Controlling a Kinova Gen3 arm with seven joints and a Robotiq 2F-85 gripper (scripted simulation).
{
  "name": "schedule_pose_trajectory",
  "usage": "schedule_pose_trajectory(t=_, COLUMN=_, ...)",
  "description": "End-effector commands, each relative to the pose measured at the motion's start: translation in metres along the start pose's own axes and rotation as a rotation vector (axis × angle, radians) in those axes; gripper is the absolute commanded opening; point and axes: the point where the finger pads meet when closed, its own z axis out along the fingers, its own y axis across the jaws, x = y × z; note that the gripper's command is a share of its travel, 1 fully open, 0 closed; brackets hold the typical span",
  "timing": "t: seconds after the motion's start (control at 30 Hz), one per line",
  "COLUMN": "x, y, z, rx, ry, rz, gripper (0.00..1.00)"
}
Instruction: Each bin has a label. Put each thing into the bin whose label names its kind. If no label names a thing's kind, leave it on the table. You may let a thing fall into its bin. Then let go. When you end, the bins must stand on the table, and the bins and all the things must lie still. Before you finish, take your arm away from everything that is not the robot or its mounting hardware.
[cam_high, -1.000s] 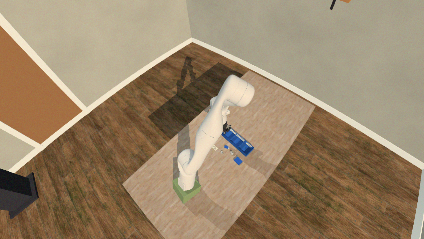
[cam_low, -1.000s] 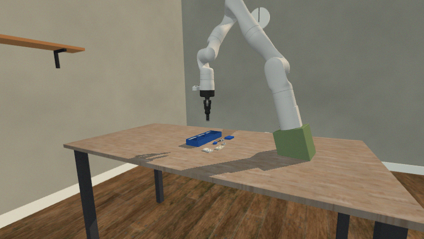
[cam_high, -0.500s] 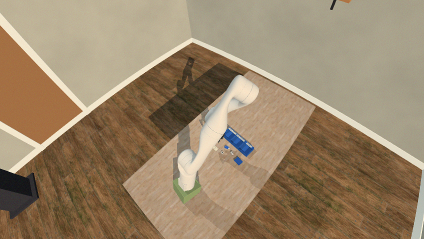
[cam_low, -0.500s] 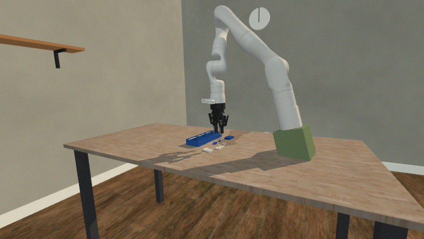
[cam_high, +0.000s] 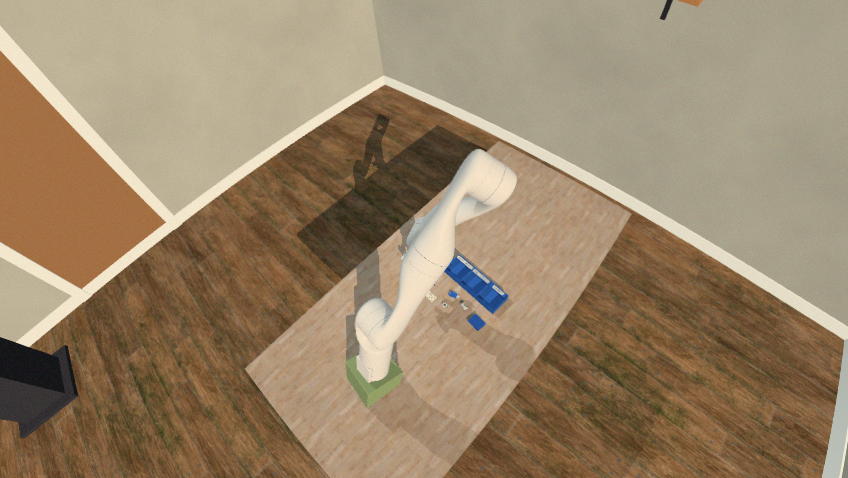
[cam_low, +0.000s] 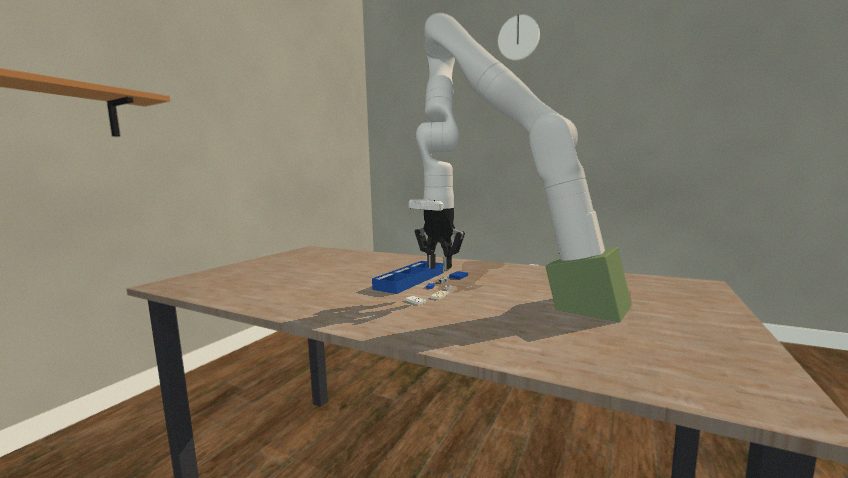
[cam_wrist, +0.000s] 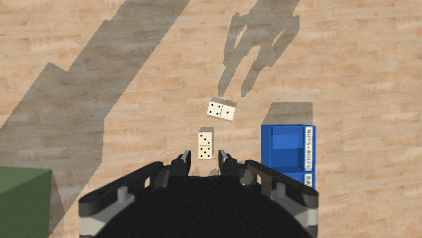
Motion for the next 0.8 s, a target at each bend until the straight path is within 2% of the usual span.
schedule_pose_trajectory(t=0.0, x=0.0003, y=-0.0006, z=0.0, rx=0.003, ry=-0.001, rz=-0.004, gripper=0.41)
schedule_pose_trajectory(t=0.77, x=0.0002, y=0.0014, z=0.0001, rx=0.003, ry=-0.001, rz=-0.004, gripper=0.41)
